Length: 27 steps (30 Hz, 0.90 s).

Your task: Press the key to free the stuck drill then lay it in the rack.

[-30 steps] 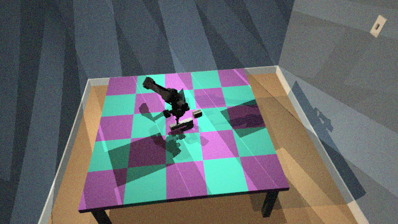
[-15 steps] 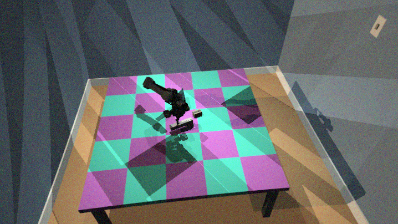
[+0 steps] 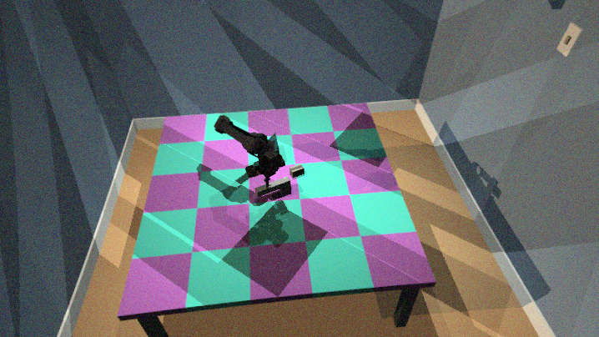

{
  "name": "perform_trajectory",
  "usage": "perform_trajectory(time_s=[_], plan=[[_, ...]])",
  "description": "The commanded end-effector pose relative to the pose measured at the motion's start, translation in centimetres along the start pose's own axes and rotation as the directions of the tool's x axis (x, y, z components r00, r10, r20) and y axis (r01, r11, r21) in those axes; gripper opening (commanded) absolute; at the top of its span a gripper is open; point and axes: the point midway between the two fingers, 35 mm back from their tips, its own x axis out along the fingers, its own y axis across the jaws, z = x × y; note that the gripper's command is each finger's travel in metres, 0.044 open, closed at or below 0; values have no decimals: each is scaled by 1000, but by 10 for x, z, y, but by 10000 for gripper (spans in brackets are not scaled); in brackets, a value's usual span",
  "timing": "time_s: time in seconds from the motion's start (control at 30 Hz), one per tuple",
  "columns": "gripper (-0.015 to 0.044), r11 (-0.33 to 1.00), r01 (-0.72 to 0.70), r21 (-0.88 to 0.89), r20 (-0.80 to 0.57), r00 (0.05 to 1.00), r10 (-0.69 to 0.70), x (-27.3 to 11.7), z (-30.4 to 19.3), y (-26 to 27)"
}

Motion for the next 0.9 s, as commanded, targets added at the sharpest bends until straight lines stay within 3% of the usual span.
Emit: perform_trajectory(time_s=[0.0,0.87], plan=[[0,1000,10,-12,-39,999,-11,12,-7,-2],[0,1000,11,-12,-39,999,-11,21,-8,-3]])
